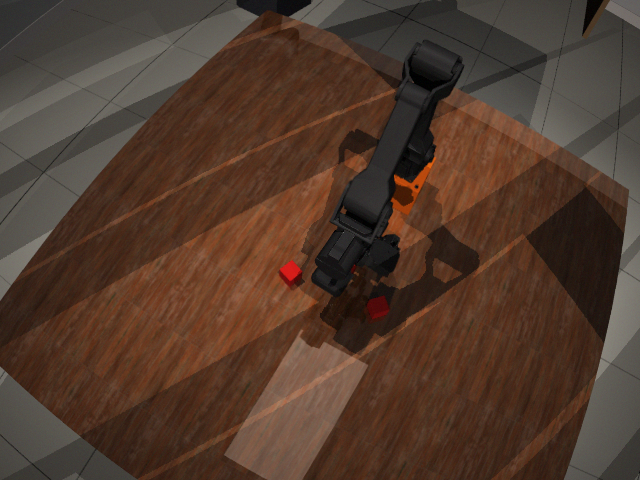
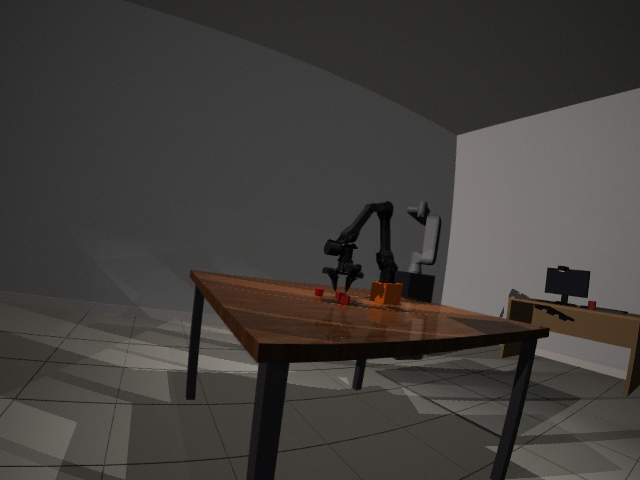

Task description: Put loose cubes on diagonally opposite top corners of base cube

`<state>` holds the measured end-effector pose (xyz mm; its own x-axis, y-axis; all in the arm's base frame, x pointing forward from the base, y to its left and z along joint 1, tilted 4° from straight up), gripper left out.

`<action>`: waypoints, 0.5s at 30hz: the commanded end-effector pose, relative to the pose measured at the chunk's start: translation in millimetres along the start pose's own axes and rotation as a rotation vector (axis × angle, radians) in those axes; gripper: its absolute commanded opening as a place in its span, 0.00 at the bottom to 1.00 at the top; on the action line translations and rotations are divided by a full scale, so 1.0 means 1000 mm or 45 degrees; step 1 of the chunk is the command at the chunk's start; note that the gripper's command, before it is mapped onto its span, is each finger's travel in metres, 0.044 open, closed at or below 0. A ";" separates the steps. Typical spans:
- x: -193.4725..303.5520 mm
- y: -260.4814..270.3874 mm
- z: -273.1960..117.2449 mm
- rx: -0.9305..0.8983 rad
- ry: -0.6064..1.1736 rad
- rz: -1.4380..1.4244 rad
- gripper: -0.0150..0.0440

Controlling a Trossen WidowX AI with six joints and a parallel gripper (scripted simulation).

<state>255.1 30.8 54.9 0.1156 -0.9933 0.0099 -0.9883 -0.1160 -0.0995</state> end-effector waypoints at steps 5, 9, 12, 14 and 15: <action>0.000 0.002 0.014 -0.011 0.005 -0.008 0.70; 0.000 0.002 0.020 -0.011 0.005 -0.008 0.70; 0.000 0.003 0.021 -0.011 0.005 -0.008 0.66; 0.000 0.003 0.021 -0.011 0.005 -0.008 0.57; 0.000 0.003 0.021 -0.011 0.005 -0.008 0.53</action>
<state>255.3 30.5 35.1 0.1157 -0.9932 0.0100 -0.9888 -0.1161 -0.0942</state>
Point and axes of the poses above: the point midway between the two fingers, 35 mm back from their tips, its own z axis out along the fingers, its own y axis across the jaws, x = y × z, the point moved 6 cm from there along -z, back along the fingers, and after that the axes turned 2 degrees about -z, right-handed, at the moved point
